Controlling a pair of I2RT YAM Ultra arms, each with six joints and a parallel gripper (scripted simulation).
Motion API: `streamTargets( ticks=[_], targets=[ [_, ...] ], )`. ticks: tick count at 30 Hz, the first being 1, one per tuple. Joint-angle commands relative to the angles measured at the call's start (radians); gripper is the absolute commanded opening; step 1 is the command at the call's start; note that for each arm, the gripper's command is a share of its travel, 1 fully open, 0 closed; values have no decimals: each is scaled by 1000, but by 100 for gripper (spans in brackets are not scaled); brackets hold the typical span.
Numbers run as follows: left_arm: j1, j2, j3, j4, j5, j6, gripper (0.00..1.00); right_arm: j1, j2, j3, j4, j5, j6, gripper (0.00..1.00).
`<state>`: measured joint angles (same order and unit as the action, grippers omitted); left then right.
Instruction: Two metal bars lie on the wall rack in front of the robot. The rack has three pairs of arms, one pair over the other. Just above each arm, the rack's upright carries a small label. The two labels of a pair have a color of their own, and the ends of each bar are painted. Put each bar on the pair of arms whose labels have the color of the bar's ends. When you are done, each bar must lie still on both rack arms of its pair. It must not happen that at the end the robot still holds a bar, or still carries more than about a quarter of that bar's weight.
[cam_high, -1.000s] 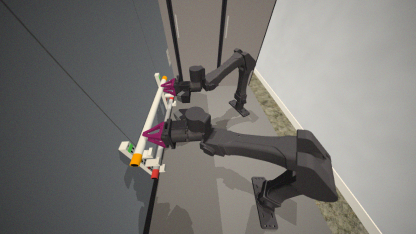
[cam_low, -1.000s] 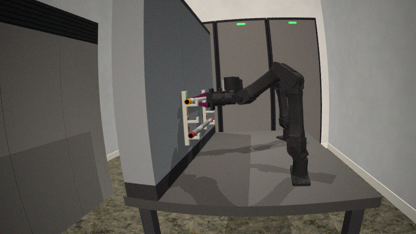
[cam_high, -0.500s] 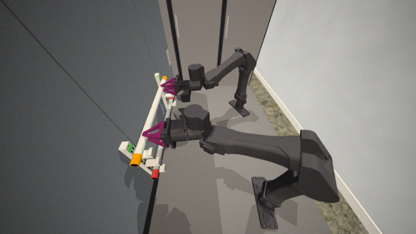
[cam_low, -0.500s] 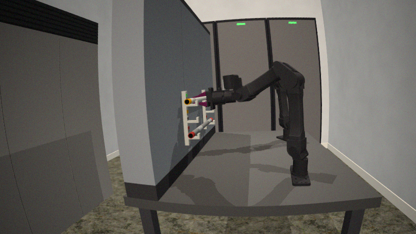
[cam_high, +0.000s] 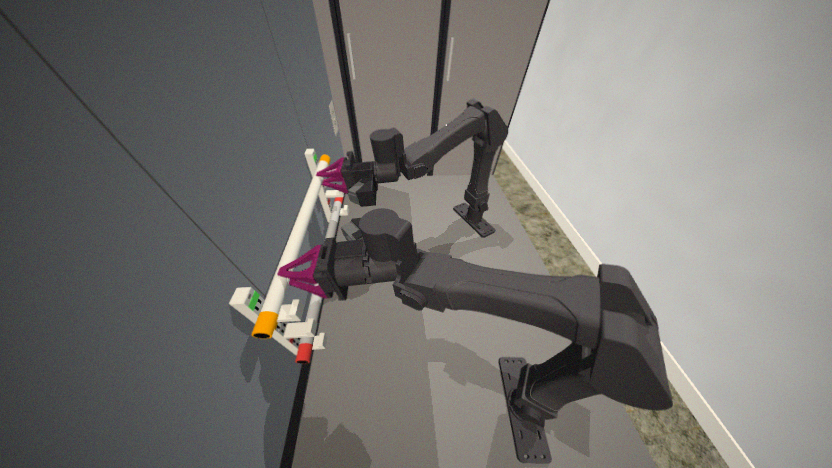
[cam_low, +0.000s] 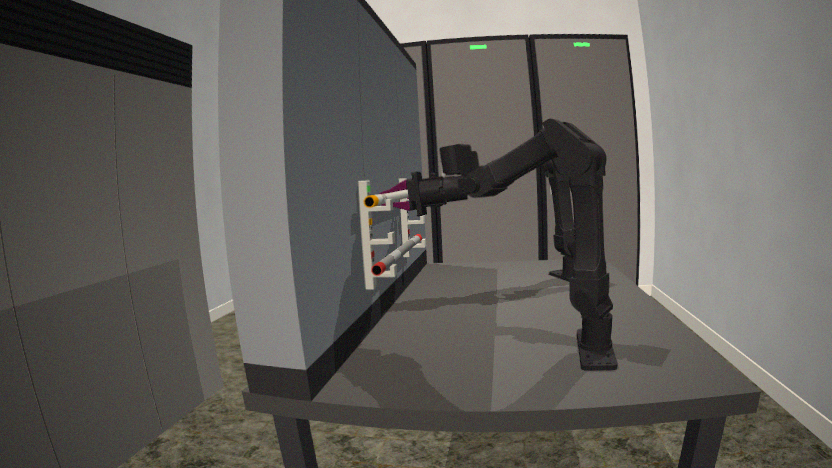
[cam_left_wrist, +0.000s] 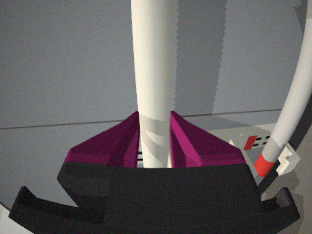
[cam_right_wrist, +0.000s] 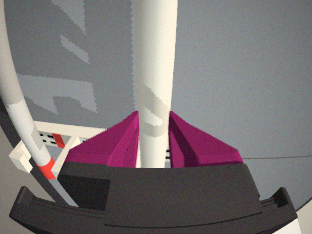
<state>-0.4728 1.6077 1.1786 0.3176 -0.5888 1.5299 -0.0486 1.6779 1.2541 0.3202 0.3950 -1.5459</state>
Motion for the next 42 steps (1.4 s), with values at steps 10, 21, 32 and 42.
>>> streamTargets(
  ticks=[10,21,32,42],
  targets=[
    [3,-36,68,7,1,40,0,-6,-33,68,4,-1,-25,0],
    [2,-41,92,-22,0,40,0,-6,-38,91,-24,0,-24,0],
    [2,-44,113,-46,-1,40,0,-5,-42,110,-48,1,-24,0],
    [1,-47,136,-73,-2,39,0,-5,-46,132,-74,2,-23,0]
  ],
)
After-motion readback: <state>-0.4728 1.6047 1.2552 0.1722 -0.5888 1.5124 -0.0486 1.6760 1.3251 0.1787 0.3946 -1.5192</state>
